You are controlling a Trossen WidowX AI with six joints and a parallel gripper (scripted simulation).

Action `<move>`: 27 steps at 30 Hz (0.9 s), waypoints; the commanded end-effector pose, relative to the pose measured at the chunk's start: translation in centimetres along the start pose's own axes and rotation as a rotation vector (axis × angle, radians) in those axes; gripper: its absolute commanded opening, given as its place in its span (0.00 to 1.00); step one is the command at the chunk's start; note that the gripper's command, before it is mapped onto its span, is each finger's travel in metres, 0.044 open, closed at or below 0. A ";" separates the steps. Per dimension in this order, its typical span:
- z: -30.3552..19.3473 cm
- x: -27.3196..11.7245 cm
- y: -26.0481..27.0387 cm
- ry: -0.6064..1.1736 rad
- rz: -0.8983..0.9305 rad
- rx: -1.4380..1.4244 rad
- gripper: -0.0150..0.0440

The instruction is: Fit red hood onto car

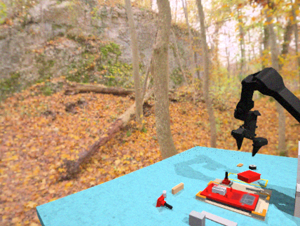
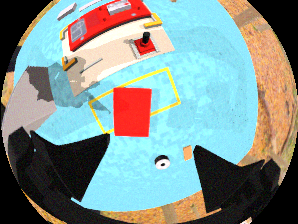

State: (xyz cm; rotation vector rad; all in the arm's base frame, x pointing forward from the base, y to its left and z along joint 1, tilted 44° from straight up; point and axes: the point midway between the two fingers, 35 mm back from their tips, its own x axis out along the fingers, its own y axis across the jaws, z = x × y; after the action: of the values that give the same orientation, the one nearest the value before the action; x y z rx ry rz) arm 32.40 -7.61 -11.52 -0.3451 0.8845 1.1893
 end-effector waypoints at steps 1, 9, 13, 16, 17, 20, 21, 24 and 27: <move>0.7 4.4 2.6 0.024 0.145 -0.079 1.00; 0.5 4.5 2.8 0.024 0.146 -0.080 1.00; 0.5 4.8 2.8 0.024 0.146 -0.080 1.00; 0.5 5.0 2.8 0.024 0.146 -0.080 1.00; 0.4 5.1 2.8 0.024 0.146 -0.080 1.00; 0.4 5.4 2.9 0.024 0.146 -0.080 1.00; 0.4 5.5 2.9 0.024 0.146 -0.080 1.00; 0.4 5.7 2.9 0.024 0.146 -0.080 1.00; 0.4 6.0 2.9 0.024 0.146 -0.080 1.00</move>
State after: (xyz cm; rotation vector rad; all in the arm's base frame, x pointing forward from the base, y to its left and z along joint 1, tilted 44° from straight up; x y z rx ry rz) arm 30.69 -2.66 -14.73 -0.3747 0.8932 1.3589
